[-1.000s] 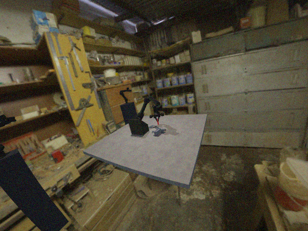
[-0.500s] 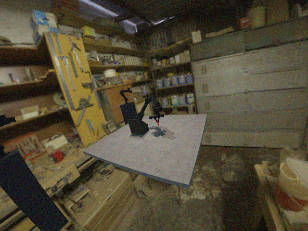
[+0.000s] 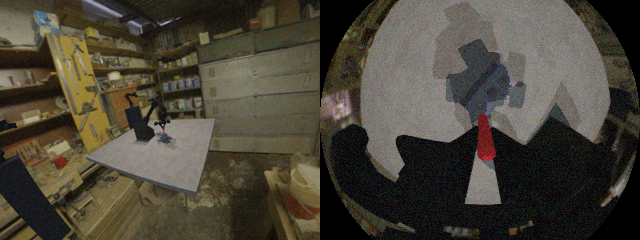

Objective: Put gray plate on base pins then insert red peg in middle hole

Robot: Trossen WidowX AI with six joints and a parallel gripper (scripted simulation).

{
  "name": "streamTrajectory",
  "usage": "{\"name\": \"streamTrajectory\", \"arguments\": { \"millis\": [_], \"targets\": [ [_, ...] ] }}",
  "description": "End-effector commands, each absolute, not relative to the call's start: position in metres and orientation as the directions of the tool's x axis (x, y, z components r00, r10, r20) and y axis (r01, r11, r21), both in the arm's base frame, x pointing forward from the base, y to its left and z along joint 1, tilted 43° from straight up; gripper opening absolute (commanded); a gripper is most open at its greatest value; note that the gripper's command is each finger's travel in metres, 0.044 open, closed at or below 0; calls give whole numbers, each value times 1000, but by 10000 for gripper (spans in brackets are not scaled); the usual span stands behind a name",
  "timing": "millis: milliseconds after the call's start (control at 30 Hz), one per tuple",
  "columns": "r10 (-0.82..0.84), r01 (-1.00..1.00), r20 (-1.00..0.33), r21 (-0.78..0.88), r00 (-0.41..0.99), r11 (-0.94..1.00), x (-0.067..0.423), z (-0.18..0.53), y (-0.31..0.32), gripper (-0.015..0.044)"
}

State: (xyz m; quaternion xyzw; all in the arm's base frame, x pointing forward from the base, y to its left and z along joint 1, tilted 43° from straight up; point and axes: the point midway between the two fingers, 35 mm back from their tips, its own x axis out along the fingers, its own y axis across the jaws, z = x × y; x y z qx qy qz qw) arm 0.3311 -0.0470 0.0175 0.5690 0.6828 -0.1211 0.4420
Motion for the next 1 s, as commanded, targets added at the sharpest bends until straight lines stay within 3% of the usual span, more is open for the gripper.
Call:
{"name": "streamTrajectory", "arguments": {
  "millis": [0,967],
  "targets": [
    [669,884,-742,341,43,321,335,9,-59,0],
    [673,882,-738,345,44,320,339,-9,-75,0]
  ]
}}
